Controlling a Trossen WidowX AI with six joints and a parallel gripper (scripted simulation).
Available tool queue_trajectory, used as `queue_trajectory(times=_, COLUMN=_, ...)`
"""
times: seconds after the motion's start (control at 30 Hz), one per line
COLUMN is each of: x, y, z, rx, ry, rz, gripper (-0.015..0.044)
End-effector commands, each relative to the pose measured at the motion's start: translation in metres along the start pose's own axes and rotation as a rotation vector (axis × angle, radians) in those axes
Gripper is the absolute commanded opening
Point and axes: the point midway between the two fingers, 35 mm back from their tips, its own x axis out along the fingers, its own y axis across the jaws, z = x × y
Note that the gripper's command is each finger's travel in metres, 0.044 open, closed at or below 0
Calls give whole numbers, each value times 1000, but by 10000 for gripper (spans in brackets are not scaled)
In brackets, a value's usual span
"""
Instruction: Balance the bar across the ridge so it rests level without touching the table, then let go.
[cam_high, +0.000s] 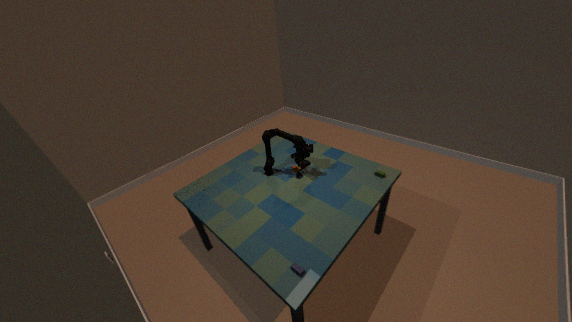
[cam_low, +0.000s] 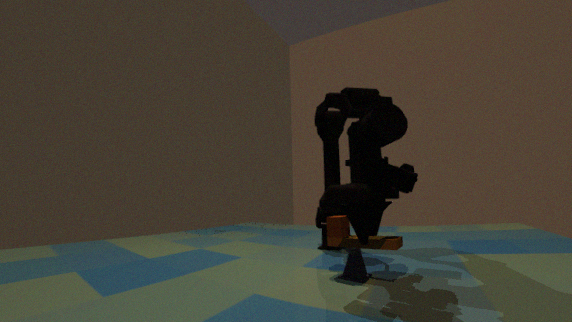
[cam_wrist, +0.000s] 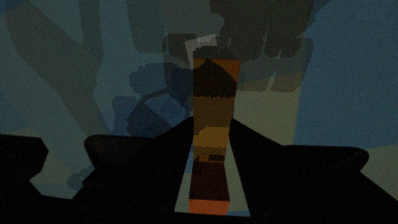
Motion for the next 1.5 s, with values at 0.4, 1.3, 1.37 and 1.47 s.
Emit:
queue_trajectory(times=0.4, x=2, y=0, z=0, rx=2, ry=-2, rz=2, gripper=0)
queue_trajectory(times=1.3, x=4, y=0, z=0, rx=2, ry=-2, rz=2, gripper=0)
queue_trajectory(times=1.37, x=4, y=0, z=0, rx=2, ry=-2, rz=2, gripper=0)
queue_trajectory(times=1.47, x=4, y=0, z=0, rx=2, ry=-2, rz=2, gripper=0)
